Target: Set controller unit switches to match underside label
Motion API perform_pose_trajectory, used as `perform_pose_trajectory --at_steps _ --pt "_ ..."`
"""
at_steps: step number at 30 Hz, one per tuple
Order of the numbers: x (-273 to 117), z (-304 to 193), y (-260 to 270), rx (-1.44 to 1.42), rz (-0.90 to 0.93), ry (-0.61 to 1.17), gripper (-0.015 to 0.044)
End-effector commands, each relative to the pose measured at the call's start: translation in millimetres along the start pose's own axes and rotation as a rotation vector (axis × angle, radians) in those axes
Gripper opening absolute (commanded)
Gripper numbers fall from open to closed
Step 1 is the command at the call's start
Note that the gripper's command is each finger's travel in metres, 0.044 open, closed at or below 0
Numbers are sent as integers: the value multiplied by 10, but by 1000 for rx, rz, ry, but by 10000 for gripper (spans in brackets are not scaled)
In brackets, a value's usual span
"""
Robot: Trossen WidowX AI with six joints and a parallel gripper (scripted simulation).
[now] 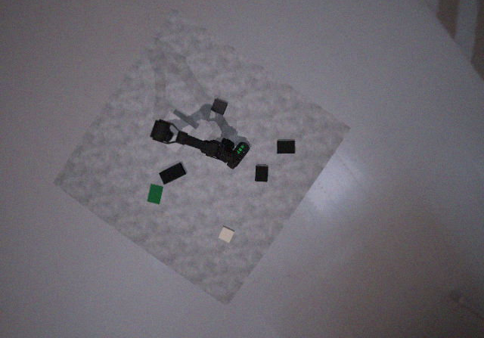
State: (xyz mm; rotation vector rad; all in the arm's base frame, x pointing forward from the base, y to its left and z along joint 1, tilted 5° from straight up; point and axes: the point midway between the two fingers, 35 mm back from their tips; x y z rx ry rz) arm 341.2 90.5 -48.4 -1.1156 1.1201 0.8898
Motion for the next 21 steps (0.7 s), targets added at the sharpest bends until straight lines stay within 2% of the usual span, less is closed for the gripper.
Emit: perform_pose_trajectory --at_steps 1,18,21 --pt "15 16 -87 2 -12 -5 0" --pt "65 69 -271 2 -13 -6 0" --pt "-132 42 -165 2 -5 -3 0"
Point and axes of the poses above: the point midway between the two fingers, 35 mm back from their tips, its own x axis out along the fingers, its own y axis across the jaws, z = x × y, and after that the axes turned 10 degrees about x, right-handed
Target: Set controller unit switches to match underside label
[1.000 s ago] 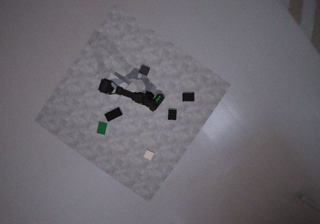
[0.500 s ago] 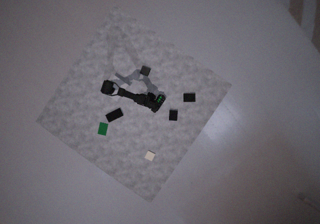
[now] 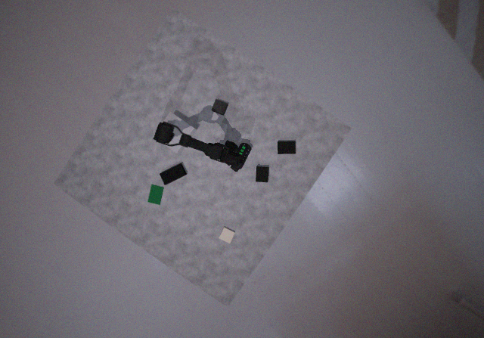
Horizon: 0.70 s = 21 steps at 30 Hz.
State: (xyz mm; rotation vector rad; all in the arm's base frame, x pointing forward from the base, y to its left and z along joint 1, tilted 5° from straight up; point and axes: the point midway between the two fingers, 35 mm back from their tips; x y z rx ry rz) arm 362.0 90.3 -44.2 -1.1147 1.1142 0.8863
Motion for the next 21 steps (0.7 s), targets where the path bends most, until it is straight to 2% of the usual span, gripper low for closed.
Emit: perform_pose_trajectory --at_steps 1,4,11,21 --pt "-265 -10 72 0 -1 0 0" --pt "-540 -32 160 0 -5 -1 0" --pt "-558 -34 167 0 -5 -1 0" --pt "-604 276 -62 -49 47 29 263"
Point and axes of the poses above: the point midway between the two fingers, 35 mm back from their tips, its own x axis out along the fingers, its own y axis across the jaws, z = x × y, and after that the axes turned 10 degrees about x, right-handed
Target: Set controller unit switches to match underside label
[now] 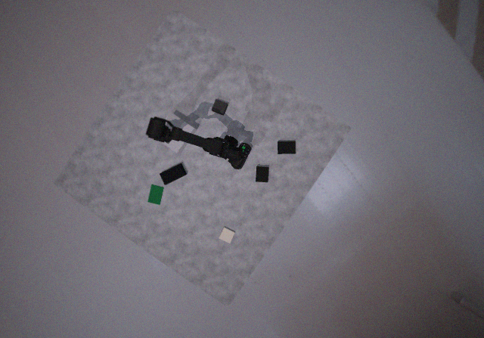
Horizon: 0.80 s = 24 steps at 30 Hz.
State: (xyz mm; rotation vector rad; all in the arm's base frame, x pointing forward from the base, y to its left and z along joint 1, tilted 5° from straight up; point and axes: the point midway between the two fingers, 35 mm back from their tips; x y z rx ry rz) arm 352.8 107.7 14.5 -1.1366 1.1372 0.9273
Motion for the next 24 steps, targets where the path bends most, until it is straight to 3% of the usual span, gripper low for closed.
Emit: perform_pose_trajectory --at_steps 1,7,24 --pt "-23 125 -82 -16 21 16 289" --pt "-58 338 -195 -28 61 39 440" --pt "-147 840 -362 -129 167 125 440"
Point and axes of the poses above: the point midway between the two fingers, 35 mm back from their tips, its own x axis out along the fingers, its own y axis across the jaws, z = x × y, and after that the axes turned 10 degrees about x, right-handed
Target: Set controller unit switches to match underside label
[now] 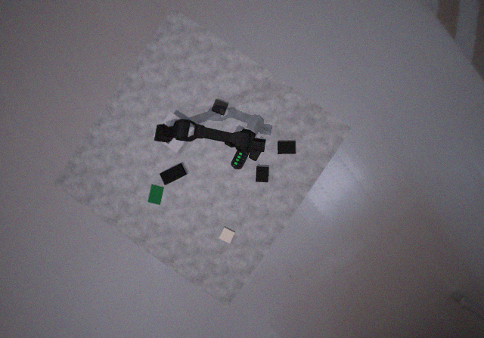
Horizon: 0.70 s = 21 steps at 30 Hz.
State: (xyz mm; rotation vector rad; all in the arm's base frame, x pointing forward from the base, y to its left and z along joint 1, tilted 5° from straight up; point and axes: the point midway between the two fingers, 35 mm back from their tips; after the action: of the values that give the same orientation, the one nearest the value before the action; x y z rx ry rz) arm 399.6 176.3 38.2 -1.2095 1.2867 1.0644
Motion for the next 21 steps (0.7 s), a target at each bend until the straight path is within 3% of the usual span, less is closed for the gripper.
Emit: perform_pose_trajectory --at_steps 1,21 --pt "-22 90 -13 -29 21 25 440" --pt "123 246 -14 -66 53 57 440"
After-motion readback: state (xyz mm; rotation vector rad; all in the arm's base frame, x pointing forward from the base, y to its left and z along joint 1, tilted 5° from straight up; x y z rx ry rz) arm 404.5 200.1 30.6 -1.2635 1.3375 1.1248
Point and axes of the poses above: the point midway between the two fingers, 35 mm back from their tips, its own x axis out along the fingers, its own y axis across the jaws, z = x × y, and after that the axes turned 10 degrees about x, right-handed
